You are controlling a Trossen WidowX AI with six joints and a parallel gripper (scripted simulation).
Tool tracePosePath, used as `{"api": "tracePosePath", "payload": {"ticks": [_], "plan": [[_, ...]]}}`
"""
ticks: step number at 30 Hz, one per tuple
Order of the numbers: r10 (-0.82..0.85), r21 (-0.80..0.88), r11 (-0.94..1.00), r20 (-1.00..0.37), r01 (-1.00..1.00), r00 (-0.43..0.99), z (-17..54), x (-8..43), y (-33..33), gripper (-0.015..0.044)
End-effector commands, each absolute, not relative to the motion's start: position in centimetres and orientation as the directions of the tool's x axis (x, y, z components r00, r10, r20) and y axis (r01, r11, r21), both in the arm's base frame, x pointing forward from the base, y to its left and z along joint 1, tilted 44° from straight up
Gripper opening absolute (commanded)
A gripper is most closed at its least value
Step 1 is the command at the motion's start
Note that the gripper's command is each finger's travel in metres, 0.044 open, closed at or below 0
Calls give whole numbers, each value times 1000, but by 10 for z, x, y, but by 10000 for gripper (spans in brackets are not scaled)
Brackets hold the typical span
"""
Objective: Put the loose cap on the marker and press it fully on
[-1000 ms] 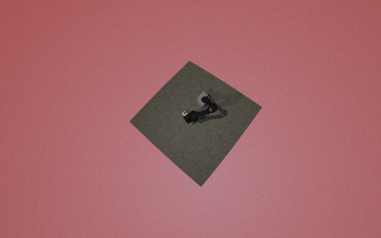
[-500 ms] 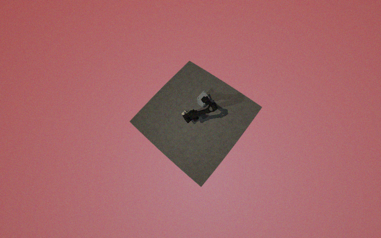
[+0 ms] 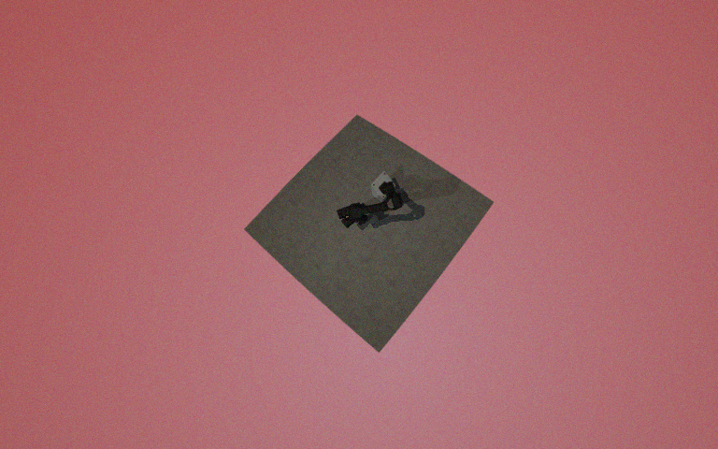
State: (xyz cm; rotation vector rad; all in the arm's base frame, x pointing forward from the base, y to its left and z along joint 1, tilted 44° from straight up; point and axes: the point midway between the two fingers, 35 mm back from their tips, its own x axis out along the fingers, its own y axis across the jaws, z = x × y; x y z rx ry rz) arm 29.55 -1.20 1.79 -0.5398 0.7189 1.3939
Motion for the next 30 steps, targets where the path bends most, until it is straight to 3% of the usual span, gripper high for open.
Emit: {"api": "tracePosePath", "payload": {"ticks": [1, 21, 30], "plan": [[680, 77, 112, -733, -991, 20, 11, 296, -29, 0], [690, 79, 102, -724, -992, 13, -19, 287, -106, 0], [691, 79, 101, -723, -992, 13, -24, 286, -105, 0]]}}
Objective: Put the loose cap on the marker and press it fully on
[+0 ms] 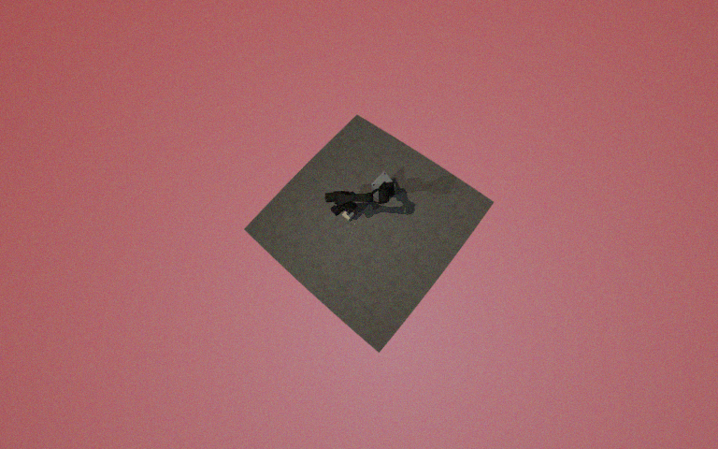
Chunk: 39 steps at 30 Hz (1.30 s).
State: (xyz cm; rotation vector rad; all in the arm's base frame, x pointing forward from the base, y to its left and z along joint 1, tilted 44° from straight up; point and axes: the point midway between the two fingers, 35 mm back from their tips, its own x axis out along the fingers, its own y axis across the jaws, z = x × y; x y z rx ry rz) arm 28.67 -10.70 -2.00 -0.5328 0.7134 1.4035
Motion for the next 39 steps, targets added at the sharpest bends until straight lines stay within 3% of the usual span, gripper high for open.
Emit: {"api": "tracePosePath", "payload": {"ticks": [1, 39], "plan": [[691, 79, 101, -723, -992, 13, -24, 286, -105, 0], [692, 79, 101, -721, -992, 13, -63, 287, -67, 0]]}}
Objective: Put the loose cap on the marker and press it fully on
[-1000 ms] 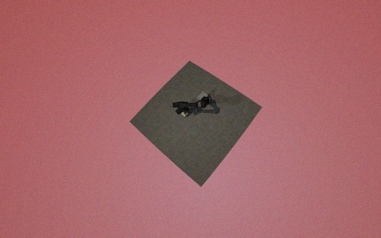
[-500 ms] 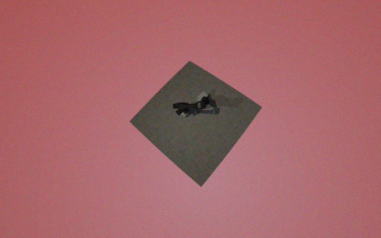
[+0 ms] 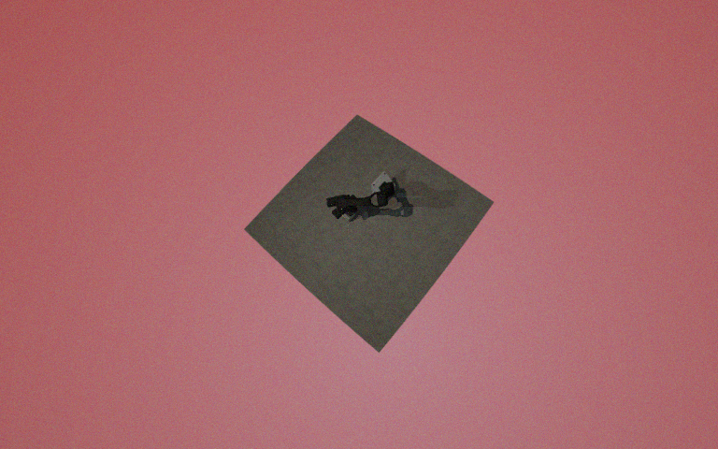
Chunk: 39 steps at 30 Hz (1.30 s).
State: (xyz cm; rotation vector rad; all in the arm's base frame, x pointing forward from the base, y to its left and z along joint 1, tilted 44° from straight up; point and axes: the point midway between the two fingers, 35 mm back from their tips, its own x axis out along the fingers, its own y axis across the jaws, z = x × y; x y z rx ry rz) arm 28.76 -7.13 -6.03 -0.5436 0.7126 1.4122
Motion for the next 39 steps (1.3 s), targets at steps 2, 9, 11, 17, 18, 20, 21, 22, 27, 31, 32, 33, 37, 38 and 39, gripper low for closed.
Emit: {"api": "tracePosePath", "payload": {"ticks": [2, 9, 11, 17, 18, 20, 21, 22, 27, 31, 32, 33, 37, 38, 39], "plan": [[692, 79, 101, -721, -992, 13, -63, 287, -67, 0], [692, 79, 101, -721, -992, 13, -63, 286, -67, 0], [692, 79, 101, -721, -992, 13, -63, 286, -67, 0], [690, 77, 97, -724, -992, 12, -63, 286, -68, 131], [690, 77, 97, -724, -992, 12, -63, 286, -68, 157], [690, 77, 97, -724, -992, 12, -63, 286, -68, 210], [690, 77, 97, -724, -992, 12, -63, 286, -68, 236], [690, 77, 97, -724, -992, 12, -63, 286, -68, 263], [690, 77, 97, -724, -992, 12, -63, 286, -68, 394], [690, 77, 97, -724, -992, 12, -61, 287, -70, 440], [689, 77, 97, -725, -992, 12, -56, 287, -75, 440], [688, 77, 98, -725, -992, 12, -48, 288, -84, 440], [688, 78, 98, -726, -992, 11, -11, 285, -119, 440], [688, 78, 97, -726, -992, 10, -9, 285, -121, 440], [688, 78, 97, -726, -992, 10, -9, 285, -121, 440]]}}
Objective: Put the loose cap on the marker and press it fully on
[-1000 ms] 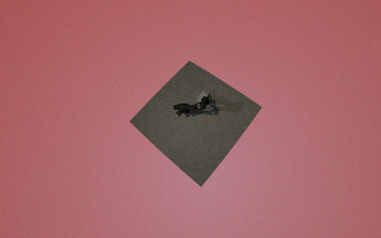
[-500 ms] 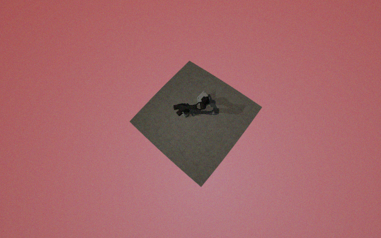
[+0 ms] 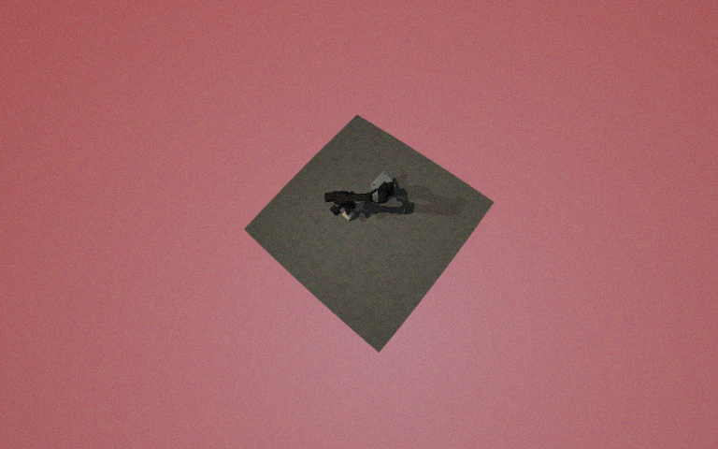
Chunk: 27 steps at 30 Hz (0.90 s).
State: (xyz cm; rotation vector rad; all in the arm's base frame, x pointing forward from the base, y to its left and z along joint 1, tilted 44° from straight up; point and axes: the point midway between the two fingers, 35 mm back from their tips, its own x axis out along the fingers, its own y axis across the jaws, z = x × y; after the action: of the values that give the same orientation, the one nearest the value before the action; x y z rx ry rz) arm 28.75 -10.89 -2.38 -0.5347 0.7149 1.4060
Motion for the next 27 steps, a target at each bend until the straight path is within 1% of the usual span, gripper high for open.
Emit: {"api": "tracePosePath", "payload": {"ticks": [1, 2, 4, 8, 11, 14, 17, 19, 27], "plan": [[688, 78, 97, -726, -992, 10, -9, 285, -121, 440], [688, 78, 97, -726, -992, 10, -9, 285, -121, 440], [688, 120, 141, -725, -983, 11, -9, 285, -120, 387], [689, 353, 385, -725, -853, 11, -11, 285, -119, 282], [689, 506, 543, -724, -671, 12, -13, 284, -118, 204], [690, 618, 656, -724, -434, 12, -15, 284, -117, 125], [690, 680, 715, -723, -162, 13, -16, 284, -115, 46], [691, 690, 723, -723, -40, 13, -17, 284, -115, 0], [691, 690, 723, -723, -25, 13, -17, 284, -115, 0]]}}
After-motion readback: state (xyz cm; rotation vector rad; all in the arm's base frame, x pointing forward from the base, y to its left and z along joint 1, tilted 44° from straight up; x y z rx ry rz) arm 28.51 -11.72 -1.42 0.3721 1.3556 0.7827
